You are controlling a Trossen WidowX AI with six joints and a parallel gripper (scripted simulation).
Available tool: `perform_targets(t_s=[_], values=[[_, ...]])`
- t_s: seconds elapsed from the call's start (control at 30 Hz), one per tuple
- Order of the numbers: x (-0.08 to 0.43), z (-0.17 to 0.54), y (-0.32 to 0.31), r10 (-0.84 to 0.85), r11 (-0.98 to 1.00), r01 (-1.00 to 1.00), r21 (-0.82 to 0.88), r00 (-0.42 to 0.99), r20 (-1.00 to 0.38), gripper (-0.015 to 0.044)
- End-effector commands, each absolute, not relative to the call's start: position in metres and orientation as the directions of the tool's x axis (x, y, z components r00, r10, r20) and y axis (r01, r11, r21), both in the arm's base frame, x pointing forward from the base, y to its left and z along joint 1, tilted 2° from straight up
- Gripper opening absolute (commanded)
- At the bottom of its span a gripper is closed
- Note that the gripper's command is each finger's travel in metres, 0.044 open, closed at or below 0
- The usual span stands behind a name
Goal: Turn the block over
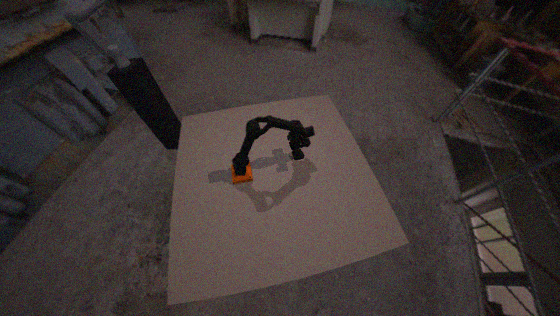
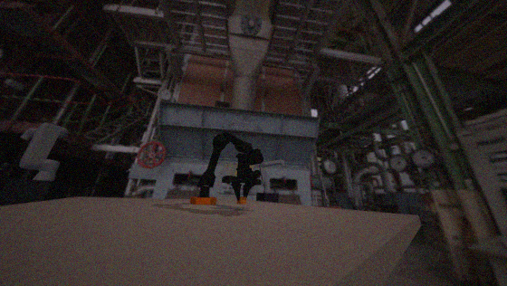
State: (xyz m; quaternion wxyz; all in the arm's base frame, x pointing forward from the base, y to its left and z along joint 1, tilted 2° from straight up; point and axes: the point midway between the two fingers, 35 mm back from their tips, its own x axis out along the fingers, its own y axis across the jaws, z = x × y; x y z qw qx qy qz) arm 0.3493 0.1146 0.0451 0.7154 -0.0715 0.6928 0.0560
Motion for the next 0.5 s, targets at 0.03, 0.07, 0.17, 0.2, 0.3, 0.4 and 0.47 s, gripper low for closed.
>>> perform_targets(t_s=[0.03,0.07,0.17,0.2,0.3,0.4,0.47], values=[[0.3494,0.0465,0.1149,-0.012,0.983,-0.183,-0.025,0.071,-0.997,0.0],[0.3497,0.0457,0.1151,-0.01,0.983,-0.183,-0.025,0.086,-0.996,0.0],[0.3504,0.0437,0.1154,-0.002,0.982,-0.185,-0.026,0.131,-0.991,0.0],[0.3506,0.0431,0.1155,0.001,0.982,-0.185,-0.026,0.146,-0.989,0.0],[0.351,0.0414,0.1157,0.009,0.982,-0.186,-0.027,0.19,-0.982,0.0],[0.3512,0.0401,0.1158,0.017,0.982,-0.186,-0.028,0.234,-0.972,0.0],[0.3511,0.0393,0.1159,0.023,0.982,-0.187,-0.028,0.263,-0.964,0.0]])
